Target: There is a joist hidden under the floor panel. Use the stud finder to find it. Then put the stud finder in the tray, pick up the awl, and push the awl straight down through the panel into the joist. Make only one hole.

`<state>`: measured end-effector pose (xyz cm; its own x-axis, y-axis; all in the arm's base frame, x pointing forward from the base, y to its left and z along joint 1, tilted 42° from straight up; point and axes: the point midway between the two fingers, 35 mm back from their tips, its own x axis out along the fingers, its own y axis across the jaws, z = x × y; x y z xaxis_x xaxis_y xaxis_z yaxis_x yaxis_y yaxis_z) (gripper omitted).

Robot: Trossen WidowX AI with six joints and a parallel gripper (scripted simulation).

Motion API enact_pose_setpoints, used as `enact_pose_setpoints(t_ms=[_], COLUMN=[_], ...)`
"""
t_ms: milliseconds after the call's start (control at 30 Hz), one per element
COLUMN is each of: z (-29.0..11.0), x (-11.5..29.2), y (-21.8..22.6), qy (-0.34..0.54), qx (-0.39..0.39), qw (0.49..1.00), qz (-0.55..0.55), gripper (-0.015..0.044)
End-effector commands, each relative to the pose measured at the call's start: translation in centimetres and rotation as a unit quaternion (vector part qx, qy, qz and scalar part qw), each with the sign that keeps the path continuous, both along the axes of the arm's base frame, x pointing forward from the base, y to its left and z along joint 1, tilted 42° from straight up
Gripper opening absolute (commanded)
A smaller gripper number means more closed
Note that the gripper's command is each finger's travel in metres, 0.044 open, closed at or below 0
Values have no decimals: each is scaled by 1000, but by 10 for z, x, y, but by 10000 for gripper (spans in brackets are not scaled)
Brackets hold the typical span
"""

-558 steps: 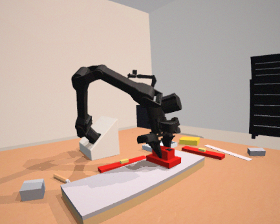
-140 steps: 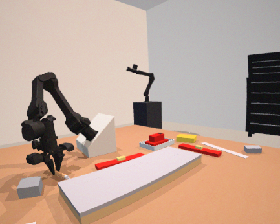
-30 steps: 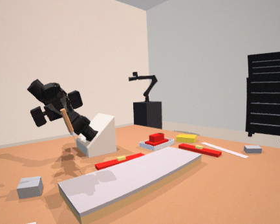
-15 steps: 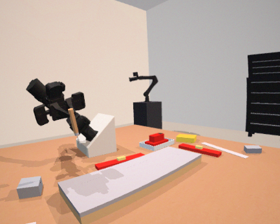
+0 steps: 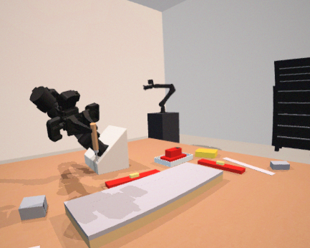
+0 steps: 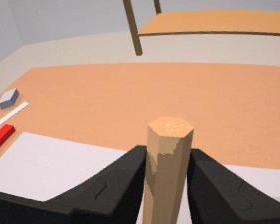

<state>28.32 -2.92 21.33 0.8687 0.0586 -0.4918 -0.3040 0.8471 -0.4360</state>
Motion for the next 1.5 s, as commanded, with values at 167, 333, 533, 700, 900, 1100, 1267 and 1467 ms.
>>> enact_pose_setpoints(t_ms=[167, 333, 533, 700, 900, 1100, 1267, 1467], z=[-10, -18, -31, -42, -55, -68, -81, -96], x=[18, 28, 39, 48, 57, 65, 72, 78], y=[15, 23, 34, 43, 54, 65, 76, 88], qy=[44, 72, 105, 131, 159, 182, 200, 218], qx=[-10, -15, -8, 0, 3, 2, 2, 4], qw=[997, 992, 984, 977, 965, 950, 935, 914], qz=[65, 105, 141, 167, 207, 252, 294, 343], gripper=[0, 0, 0, 0, 0, 0, 0, 0])
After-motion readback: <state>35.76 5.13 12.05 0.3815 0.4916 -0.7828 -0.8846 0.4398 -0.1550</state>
